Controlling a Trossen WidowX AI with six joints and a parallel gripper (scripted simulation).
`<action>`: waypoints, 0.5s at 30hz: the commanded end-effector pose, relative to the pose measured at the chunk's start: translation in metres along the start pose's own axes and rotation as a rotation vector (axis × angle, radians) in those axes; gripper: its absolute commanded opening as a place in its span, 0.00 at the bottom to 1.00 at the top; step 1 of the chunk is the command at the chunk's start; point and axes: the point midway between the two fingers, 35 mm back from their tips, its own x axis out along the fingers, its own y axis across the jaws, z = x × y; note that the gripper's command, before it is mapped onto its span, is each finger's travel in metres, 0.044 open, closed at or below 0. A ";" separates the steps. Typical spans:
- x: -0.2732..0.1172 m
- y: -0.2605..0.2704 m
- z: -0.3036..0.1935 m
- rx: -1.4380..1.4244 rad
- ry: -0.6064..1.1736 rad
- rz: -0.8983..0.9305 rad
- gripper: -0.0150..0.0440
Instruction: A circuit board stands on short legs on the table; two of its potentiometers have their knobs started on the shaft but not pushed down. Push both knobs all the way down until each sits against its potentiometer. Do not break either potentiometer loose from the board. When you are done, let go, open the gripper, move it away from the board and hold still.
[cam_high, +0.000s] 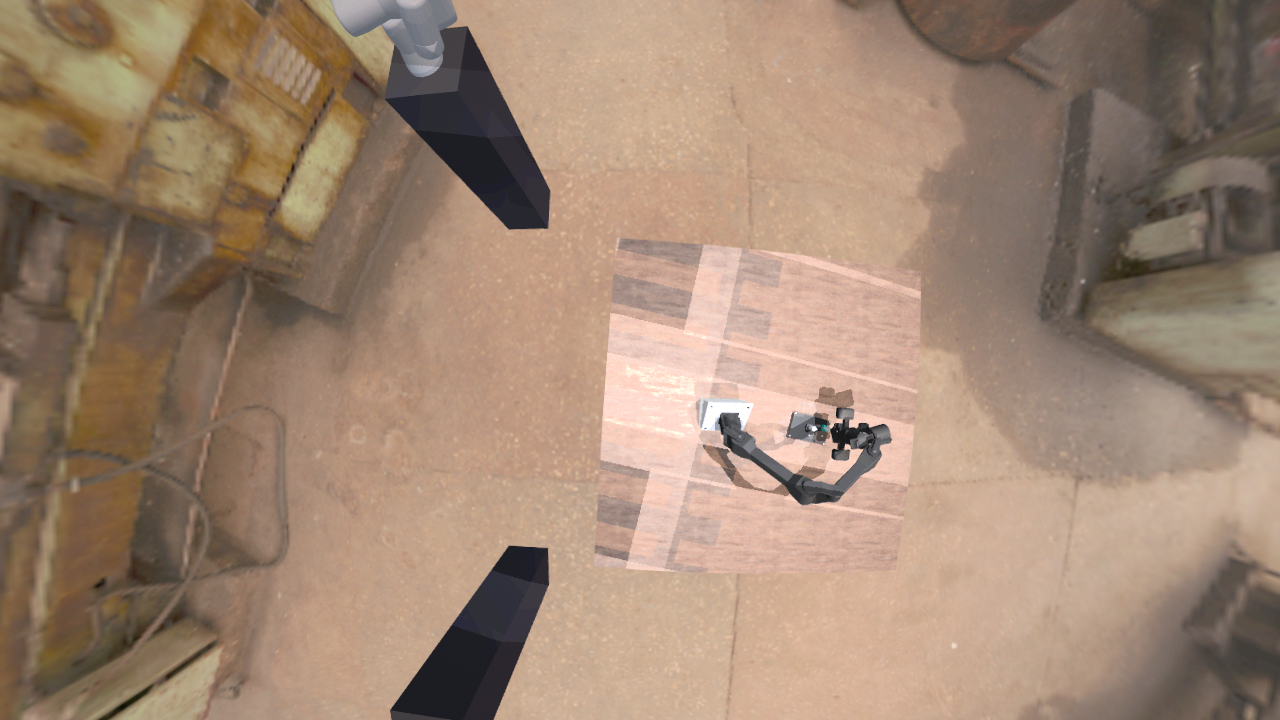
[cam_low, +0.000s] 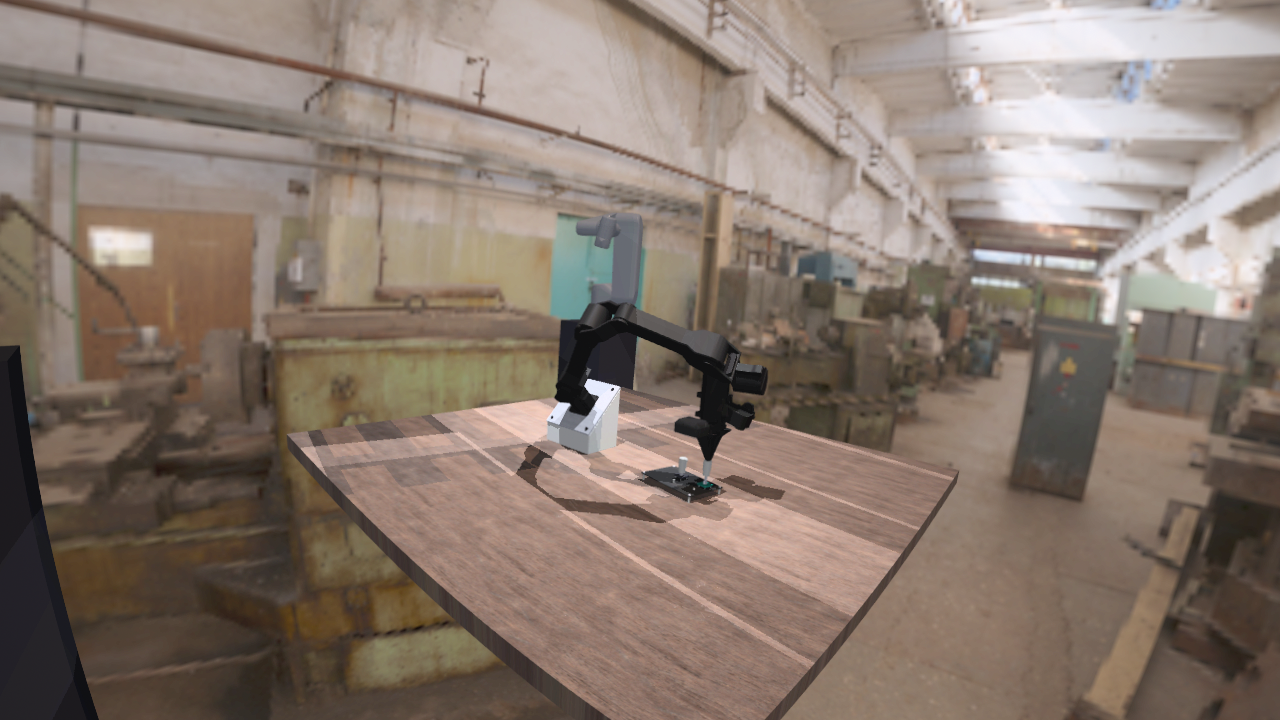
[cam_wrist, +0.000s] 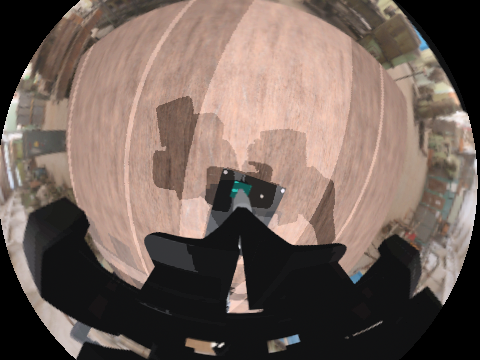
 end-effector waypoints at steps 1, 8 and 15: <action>0.009 -0.003 0.001 0.009 0.007 -0.002 0.25; 0.011 -0.003 0.001 0.009 0.007 -0.002 0.25; 0.013 -0.003 0.001 0.009 0.007 -0.002 0.25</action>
